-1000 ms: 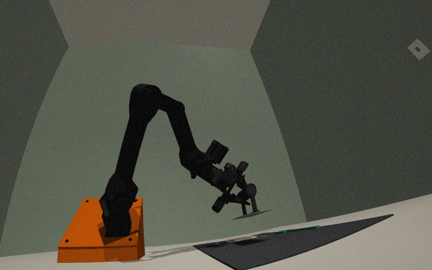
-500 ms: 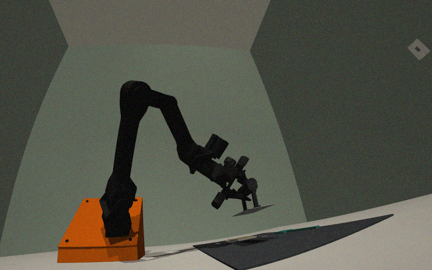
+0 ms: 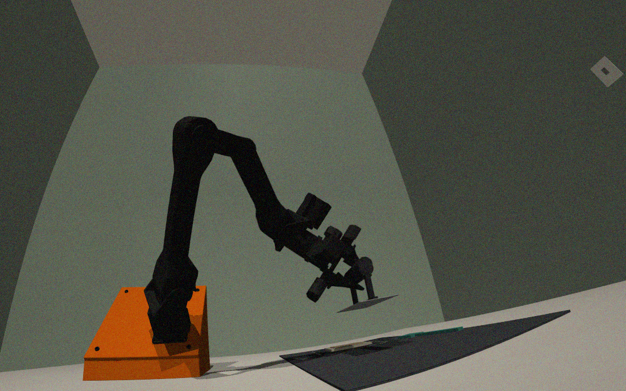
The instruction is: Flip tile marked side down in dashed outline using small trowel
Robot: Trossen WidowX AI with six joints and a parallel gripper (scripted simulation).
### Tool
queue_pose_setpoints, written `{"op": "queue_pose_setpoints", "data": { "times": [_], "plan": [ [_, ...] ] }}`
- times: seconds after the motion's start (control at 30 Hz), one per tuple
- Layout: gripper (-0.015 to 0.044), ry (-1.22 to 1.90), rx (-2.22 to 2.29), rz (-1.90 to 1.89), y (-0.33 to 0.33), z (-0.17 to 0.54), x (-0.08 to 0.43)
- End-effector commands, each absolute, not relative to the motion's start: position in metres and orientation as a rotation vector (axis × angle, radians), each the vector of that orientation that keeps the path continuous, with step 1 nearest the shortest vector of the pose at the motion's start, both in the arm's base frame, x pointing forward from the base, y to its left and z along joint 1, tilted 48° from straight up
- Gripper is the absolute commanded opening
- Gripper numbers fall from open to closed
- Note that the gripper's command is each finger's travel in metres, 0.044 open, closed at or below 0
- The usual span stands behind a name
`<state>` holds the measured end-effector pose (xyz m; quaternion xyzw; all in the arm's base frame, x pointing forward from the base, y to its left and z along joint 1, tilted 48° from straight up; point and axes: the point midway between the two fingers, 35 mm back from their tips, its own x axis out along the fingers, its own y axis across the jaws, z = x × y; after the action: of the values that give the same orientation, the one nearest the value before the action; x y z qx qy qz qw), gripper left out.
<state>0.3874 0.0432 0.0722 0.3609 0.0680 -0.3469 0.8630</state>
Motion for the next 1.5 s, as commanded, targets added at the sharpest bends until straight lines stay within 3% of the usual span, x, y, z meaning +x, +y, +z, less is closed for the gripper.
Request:
{"op": "queue_pose_setpoints", "data": {
  "times": [0.0, 0.7, 1.47],
  "plan": [
    [0.0000, 0.147, 0.754, -0.720, 0.044, 0.073, 0.388],
    [0.0000, 0.170, 0.728, -0.737, 0.037, 0.073, 0.389],
    [0.0000, 0.753, 0.302, -0.707, -0.054, 0.093, 0.413]
  ]
}}
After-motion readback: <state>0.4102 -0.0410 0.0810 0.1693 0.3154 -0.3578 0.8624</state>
